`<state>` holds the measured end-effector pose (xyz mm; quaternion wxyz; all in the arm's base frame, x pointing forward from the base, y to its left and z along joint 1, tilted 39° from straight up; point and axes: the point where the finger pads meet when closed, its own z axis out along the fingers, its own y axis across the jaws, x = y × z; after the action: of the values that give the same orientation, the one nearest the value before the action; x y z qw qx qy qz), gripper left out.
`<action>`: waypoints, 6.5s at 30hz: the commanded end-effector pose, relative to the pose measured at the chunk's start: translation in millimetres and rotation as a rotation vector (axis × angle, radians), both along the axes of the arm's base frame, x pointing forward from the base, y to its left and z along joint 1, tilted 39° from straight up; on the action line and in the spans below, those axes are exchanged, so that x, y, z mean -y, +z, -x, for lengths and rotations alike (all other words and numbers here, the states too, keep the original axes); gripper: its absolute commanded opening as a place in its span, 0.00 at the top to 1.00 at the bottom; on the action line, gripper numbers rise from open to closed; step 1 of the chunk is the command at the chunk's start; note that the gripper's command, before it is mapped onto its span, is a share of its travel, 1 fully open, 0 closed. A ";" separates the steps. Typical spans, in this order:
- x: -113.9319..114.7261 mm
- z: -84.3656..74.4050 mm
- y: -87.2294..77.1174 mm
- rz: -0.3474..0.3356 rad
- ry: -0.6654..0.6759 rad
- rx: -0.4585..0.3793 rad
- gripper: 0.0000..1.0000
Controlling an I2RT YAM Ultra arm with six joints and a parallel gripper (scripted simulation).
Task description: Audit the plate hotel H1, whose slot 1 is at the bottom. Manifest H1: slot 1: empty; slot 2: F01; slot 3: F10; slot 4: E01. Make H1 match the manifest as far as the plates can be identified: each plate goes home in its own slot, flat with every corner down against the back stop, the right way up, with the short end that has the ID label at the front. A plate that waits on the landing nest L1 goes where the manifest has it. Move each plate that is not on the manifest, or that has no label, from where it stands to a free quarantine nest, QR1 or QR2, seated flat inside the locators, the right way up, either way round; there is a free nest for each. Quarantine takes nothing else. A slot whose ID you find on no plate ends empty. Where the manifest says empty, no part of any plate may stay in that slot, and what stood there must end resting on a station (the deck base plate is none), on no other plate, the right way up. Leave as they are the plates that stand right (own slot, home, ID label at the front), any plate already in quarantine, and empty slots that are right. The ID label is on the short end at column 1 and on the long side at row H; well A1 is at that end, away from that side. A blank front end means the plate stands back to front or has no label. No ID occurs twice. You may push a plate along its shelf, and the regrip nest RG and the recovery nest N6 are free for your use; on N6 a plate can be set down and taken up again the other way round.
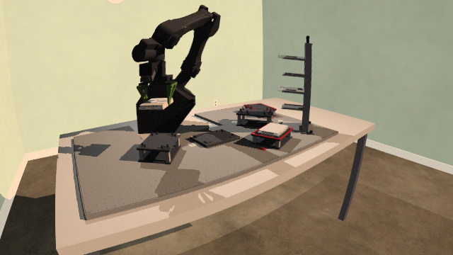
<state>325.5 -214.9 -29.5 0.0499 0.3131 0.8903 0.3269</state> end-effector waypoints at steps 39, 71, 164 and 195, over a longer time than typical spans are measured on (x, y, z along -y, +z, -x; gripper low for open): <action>9.4 18.8 75.9 -0.045 -0.171 -0.083 0.14; -74.1 20.6 126.4 -0.136 -0.380 -0.244 0.14; -239.8 23.4 74.9 -0.246 -0.678 -0.490 0.14; -255.3 14.9 58.6 -0.251 -0.686 -0.461 0.14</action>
<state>315.8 43.5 28.0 -0.0921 0.6539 0.6780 0.3229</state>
